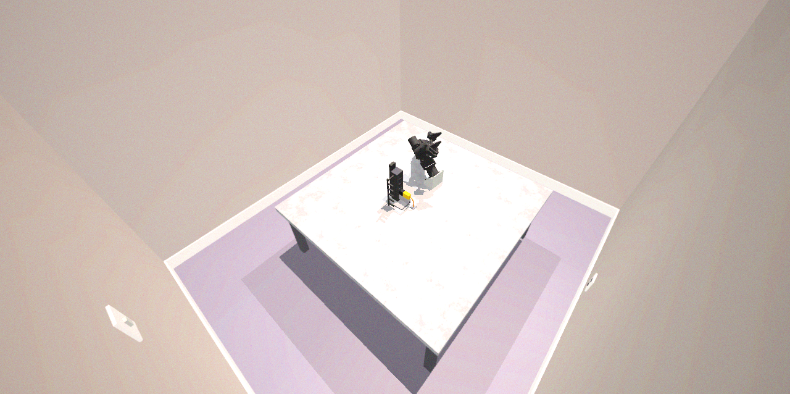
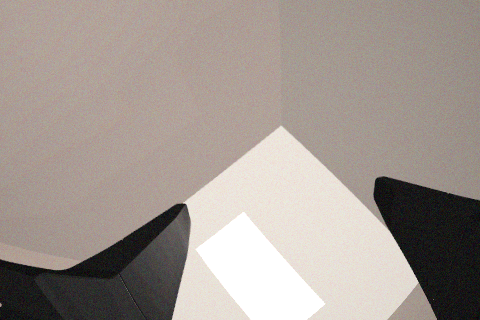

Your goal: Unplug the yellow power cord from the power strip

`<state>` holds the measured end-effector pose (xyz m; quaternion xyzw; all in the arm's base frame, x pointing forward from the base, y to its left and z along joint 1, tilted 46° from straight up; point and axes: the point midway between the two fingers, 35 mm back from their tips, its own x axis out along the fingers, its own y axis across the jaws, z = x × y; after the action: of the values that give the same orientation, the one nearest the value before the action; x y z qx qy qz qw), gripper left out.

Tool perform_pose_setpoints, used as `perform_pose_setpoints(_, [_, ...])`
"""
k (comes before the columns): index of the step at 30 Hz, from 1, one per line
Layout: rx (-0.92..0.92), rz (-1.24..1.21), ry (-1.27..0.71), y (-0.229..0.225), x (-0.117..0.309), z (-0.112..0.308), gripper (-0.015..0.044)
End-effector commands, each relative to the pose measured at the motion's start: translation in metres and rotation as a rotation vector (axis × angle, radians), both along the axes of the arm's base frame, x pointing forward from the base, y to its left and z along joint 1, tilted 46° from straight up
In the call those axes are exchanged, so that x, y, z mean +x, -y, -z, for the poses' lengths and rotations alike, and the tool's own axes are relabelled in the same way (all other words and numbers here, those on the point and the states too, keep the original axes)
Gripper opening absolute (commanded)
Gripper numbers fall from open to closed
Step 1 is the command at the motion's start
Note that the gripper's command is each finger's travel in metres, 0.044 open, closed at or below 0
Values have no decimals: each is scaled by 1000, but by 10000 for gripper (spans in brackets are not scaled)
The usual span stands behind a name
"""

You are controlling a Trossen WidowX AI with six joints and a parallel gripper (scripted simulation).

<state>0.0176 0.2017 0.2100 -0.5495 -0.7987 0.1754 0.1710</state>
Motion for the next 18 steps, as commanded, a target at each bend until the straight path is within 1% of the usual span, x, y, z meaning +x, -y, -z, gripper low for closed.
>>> perform_pose_setpoints(1, [-8, 9, -16, -1, 2, 0, 374])
perform_pose_setpoints(3, [-73, 78, -141, -9, 19, -1, 321])
perform_pose_setpoints(6, [-215, 245, -419, -24, 59, 5, 243])
perform_pose_setpoints(9, [-352, 427, -683, -32, 99, 21, 164])
perform_pose_setpoints(13, [-521, 696, -1007, -33, 146, 53, 160])
perform_pose_setpoints(18, [-706, 1082, -1345, -14, 191, 102, 160])
